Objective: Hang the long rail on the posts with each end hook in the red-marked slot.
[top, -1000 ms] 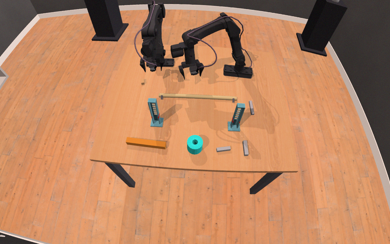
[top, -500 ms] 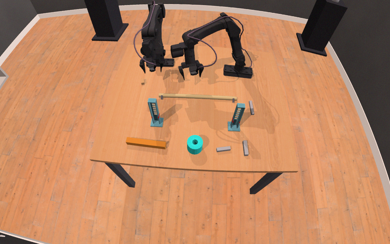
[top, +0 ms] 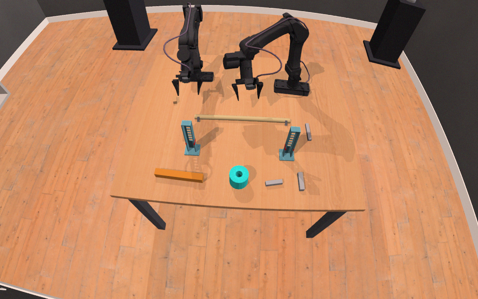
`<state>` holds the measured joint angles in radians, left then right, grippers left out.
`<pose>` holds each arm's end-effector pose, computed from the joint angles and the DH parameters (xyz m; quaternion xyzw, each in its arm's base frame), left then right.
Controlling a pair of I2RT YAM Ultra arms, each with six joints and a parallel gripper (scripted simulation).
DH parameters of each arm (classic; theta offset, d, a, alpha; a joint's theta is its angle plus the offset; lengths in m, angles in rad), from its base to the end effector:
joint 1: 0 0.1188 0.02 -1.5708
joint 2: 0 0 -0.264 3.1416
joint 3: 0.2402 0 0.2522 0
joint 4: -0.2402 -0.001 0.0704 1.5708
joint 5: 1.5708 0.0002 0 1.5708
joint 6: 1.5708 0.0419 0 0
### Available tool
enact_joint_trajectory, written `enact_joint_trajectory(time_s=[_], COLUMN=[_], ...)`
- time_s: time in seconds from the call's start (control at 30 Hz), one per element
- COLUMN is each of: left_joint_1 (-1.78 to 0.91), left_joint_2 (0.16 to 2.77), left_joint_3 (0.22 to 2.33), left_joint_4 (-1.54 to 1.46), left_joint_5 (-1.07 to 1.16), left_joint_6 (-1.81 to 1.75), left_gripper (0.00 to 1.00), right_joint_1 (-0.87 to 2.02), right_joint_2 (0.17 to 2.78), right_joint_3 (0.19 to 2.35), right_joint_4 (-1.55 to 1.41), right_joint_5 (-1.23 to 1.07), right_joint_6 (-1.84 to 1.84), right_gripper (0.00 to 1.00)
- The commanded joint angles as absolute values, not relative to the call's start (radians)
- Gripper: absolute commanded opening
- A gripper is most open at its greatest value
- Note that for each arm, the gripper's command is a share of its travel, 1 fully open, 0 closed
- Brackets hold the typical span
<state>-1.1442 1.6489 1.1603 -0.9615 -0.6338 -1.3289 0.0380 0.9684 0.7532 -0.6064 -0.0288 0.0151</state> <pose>0.1466 -0.2601 0.2166 -0.1062 0.9427 0.0479 0.3126 0.1986 0.0098 0.2603 -0.0159 0.9304 0.0231 0.3654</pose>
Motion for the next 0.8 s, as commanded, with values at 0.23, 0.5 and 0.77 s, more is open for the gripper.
enact_joint_trajectory(time_s=[0.23, 0.5, 0.77], left_joint_1=[-1.071, -1.015, -0.89], left_joint_2=[1.418, 1.295, 1.102], left_joint_3=[0.891, 0.742, 0.532], left_joint_4=[-0.659, -0.437, -0.043], left_joint_5=[-0.839, -0.894, -0.882], left_joint_6=[-1.085, -0.886, -0.518], left_gripper=[1.0, 1.0, 1.0], right_joint_1=[0.118, 0.158, 0.204], right_joint_2=[0.914, 0.956, 1.102], right_joint_3=[0.538, 0.428, 0.323], right_joint_4=[-0.072, 0.251, 0.707], right_joint_5=[0.062, 0.124, 0.197], right_joint_6=[0.126, 0.156, 0.166], right_gripper=[1.0, 1.0, 1.0])
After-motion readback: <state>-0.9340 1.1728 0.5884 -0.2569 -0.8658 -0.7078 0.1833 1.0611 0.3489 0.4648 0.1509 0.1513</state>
